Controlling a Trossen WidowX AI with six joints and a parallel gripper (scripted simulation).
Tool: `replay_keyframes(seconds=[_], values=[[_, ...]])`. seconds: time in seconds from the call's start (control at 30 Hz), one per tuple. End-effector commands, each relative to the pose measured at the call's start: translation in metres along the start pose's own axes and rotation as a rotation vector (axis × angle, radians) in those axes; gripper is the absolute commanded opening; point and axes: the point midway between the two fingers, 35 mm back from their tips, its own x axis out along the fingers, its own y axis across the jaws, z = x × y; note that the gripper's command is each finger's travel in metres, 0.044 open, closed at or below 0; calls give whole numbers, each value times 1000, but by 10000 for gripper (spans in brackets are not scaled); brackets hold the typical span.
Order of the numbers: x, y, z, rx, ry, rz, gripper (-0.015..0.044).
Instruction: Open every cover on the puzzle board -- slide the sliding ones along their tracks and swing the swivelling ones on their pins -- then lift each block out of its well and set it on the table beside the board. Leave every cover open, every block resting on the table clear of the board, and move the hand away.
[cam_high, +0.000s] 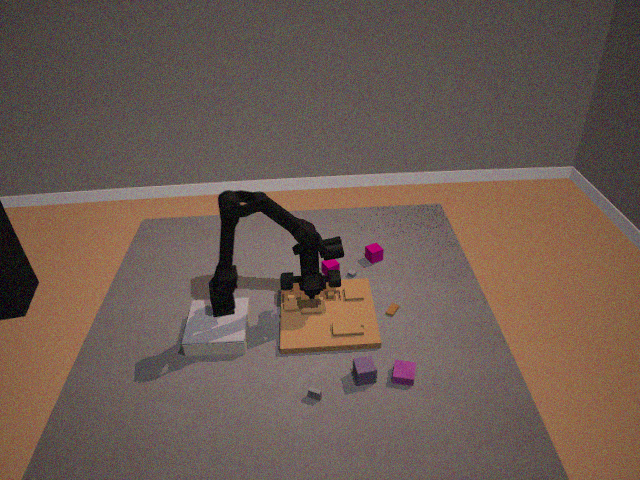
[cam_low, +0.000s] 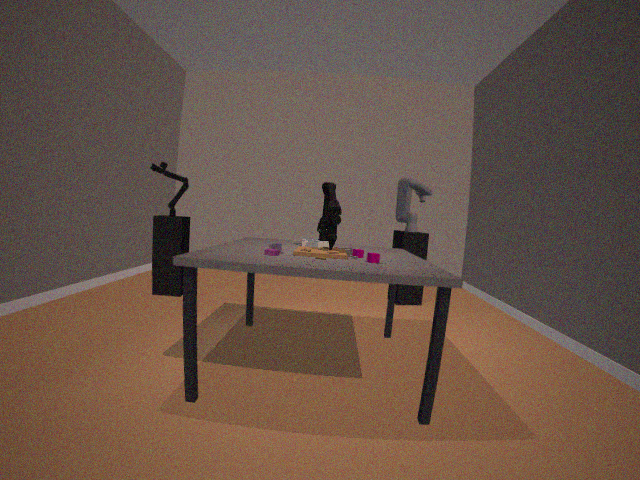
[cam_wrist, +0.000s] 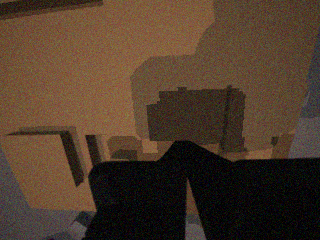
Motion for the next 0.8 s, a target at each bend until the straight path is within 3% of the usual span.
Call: replay_keyframes(seconds=[0.0, 0.77], values=[[1, -1, 4, -2, -1, -3, 0], [1, 0, 27, -2, -3, -3, 0]])
